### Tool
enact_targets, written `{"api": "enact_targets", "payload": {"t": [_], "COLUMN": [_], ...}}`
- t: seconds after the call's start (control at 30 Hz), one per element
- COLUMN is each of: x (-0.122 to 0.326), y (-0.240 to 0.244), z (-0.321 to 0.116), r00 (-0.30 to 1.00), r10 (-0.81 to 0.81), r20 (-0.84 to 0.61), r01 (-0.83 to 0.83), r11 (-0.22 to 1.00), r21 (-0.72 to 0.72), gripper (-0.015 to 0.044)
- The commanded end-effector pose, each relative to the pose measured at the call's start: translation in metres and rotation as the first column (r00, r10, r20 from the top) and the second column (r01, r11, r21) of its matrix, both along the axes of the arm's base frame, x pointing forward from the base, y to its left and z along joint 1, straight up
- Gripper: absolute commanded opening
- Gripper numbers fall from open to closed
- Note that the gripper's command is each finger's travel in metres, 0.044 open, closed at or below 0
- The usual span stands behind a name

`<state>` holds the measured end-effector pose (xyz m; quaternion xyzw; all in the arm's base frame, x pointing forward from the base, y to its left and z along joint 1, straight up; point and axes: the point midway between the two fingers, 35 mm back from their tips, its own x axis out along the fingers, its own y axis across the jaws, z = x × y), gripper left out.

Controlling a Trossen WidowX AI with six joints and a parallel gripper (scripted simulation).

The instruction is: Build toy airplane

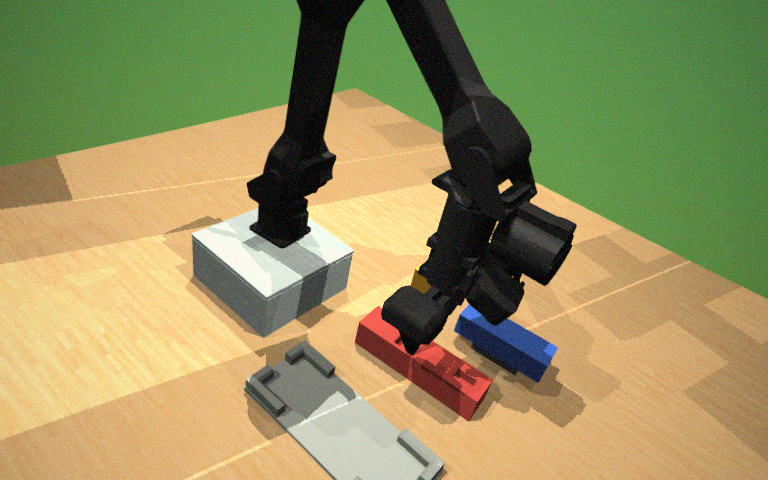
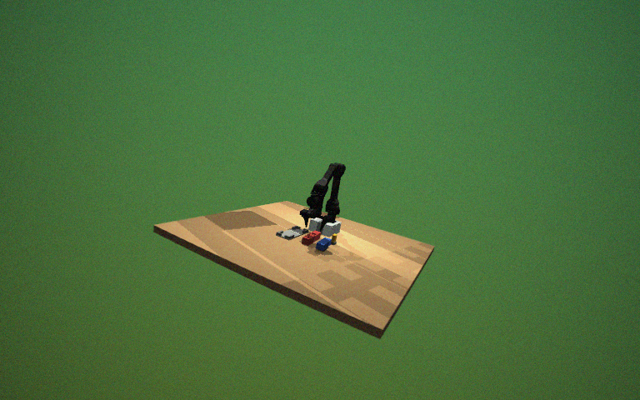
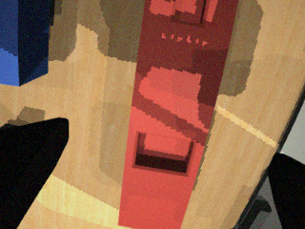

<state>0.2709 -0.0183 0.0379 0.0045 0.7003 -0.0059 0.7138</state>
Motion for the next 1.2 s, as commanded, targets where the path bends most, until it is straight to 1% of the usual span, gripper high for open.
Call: {"api": "enact_targets", "payload": {"t": [0.0, 0.27, 1.17], "x": [0.0, 0.001, 0.001], "y": [0.001, 0.001, 0.001], "z": [-0.016, -0.02, -0.063], "r00": [1.0, 1.0, 1.0], "r10": [-0.006, -0.006, -0.006], "r20": [0.004, 0.004, 0.004], "r01": [0.006, 0.006, 0.006], "r11": [1.0, 1.0, 1.0], "r21": [0.004, 0.004, 0.004], "gripper": [0.044, 0.044, 0.044]}}
